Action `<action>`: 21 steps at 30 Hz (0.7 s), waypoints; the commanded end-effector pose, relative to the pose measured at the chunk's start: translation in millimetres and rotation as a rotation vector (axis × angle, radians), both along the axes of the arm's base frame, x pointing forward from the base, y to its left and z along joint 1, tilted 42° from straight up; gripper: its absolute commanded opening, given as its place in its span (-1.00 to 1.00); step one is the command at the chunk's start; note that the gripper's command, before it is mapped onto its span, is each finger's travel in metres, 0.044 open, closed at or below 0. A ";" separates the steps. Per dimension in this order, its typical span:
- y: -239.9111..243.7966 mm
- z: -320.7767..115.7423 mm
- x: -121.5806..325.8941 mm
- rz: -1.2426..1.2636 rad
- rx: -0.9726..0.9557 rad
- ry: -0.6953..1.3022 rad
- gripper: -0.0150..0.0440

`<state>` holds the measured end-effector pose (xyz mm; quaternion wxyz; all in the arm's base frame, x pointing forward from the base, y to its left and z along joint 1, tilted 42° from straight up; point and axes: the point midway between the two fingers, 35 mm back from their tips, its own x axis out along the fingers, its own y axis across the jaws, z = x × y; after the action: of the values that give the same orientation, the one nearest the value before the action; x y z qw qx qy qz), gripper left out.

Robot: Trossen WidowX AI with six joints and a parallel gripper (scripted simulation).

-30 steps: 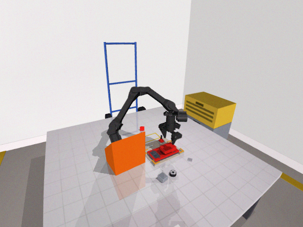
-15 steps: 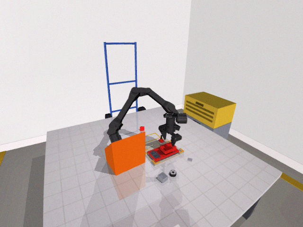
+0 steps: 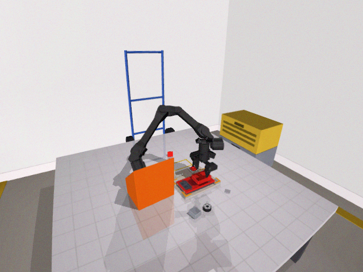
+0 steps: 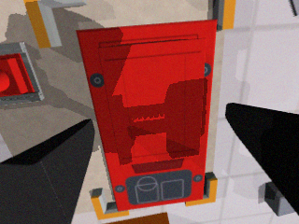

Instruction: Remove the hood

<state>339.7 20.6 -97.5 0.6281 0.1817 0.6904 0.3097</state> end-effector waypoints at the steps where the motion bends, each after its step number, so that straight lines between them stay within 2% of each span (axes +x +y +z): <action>1: 2.9 -3.1 -2.2 -0.005 0.004 0.005 1.00; 21: 10.7 -12.4 -5.0 -0.004 0.005 0.005 1.00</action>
<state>335.3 29.9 -108.9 0.6269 0.1825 0.6910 0.3101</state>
